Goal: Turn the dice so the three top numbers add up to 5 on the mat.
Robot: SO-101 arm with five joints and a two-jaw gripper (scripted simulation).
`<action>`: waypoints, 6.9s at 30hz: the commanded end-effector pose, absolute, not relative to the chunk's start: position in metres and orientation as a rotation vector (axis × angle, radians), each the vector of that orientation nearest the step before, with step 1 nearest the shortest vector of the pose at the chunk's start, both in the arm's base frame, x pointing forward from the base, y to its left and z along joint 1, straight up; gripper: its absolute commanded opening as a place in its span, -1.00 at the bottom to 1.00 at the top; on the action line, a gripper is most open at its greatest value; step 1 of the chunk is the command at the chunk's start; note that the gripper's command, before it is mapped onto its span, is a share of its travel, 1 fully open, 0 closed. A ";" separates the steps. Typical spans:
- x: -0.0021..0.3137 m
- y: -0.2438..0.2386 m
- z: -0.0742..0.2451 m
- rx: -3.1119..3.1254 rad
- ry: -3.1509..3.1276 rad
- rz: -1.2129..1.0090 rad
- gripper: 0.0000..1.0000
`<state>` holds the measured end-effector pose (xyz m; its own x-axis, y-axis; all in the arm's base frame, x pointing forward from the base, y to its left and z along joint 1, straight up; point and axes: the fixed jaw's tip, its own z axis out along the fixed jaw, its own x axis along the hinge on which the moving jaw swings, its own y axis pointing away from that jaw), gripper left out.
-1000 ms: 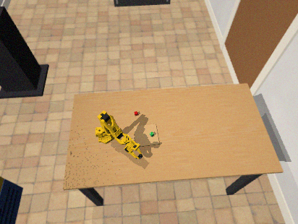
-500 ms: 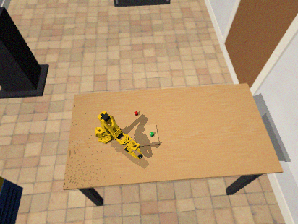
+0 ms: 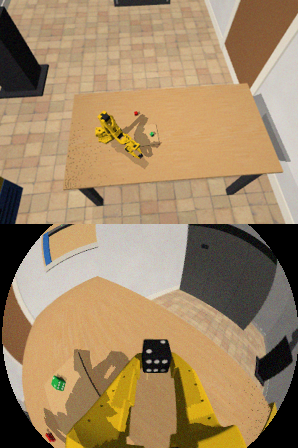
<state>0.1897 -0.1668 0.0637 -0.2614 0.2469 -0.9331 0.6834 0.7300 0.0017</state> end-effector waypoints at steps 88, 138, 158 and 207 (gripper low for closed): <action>0.193 -0.166 0.038 0.718 1.807 -0.486 -1.00; 0.193 -0.166 0.023 0.718 1.808 -0.486 -1.00; 0.193 -0.166 0.023 0.718 1.808 -0.486 -0.79; 0.183 -0.156 0.030 0.917 1.667 -0.319 -0.41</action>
<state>0.1843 -0.1611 0.0195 -0.1604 0.3525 -0.9219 0.7132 0.6871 0.1387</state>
